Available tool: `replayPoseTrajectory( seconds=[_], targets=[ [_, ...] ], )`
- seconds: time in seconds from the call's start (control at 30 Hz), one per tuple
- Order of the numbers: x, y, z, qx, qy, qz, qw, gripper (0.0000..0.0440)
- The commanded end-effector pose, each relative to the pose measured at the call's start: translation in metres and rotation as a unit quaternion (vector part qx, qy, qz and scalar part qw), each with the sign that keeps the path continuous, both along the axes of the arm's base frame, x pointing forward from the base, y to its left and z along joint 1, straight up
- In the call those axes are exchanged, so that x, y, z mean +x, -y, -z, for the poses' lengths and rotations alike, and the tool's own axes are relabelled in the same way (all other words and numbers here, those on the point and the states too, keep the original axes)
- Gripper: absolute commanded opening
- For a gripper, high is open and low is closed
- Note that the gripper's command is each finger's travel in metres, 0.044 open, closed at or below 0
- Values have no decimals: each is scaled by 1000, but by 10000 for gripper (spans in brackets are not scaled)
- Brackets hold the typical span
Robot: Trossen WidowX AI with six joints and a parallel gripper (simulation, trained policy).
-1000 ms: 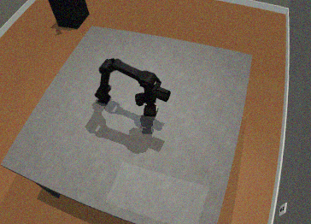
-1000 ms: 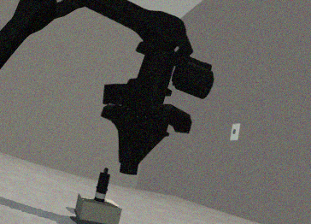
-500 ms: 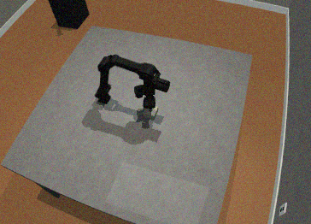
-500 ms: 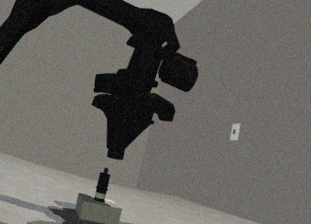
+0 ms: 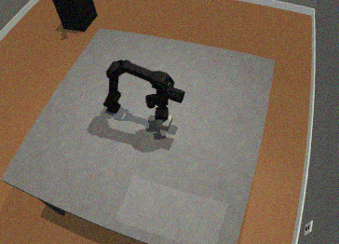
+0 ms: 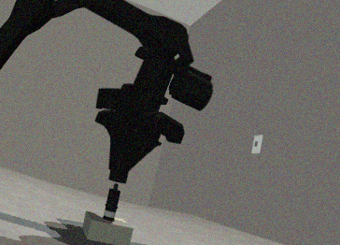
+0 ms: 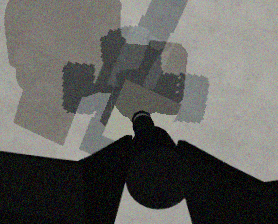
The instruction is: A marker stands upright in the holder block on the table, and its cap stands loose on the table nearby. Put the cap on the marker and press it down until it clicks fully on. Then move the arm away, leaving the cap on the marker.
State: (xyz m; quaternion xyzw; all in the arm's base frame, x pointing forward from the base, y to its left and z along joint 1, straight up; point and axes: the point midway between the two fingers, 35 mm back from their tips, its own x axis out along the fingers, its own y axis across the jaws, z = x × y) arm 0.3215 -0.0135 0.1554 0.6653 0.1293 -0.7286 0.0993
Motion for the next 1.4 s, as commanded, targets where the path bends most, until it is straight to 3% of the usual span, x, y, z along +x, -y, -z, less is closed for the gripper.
replayPoseTrajectory(
  seconds=[0.0,0.8,0.83,1.0,1.37],
  targets=[
    [-2,1,8,-1,-7,5,1000,7],
    [-4,1,62,10,-22,-27,999,3],
    [-5,1,64,9,-24,-28,999,29],
    [-12,2,69,12,-37,-32,999,47],
    [-10,6,75,3,-27,-50,998,59]
  ],
)
